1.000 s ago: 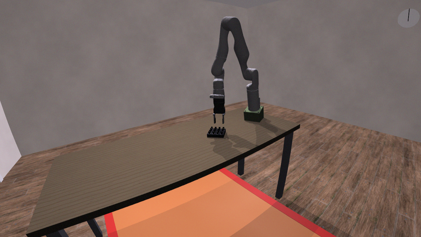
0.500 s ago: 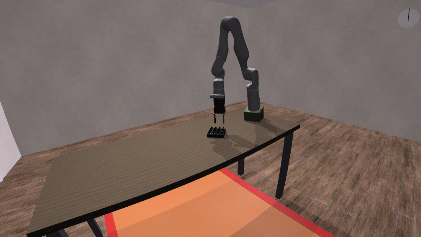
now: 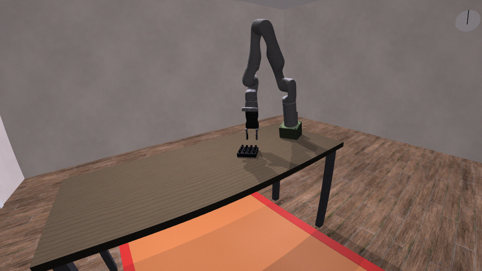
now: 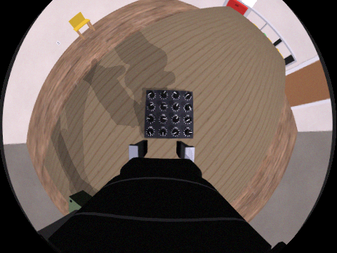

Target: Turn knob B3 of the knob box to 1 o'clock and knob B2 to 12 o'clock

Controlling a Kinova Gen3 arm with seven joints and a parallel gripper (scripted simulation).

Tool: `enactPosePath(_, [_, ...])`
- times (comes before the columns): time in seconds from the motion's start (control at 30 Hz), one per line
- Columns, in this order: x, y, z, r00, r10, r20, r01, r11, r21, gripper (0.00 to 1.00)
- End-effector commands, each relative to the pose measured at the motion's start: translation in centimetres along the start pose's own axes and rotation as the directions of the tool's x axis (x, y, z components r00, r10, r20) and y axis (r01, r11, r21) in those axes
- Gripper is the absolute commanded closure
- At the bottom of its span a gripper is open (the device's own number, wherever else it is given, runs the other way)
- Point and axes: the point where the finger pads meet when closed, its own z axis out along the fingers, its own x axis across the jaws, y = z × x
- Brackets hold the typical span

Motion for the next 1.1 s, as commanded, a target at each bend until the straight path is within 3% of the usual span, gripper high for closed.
enactPosePath(0.0, [0.3,0.9,-0.1,1.0,0.019,-0.003,-0.019,1.0,0.0,0.0])
enactPosePath(0.47, [0.4,2.5,-0.1,1.0,0.019,-0.003,-0.019,1.0,0.0,0.0])
enactPosePath(1.07, [0.4,2.6,-0.2,1.0,0.019,-0.003,-0.019,1.0,0.0,0.0])
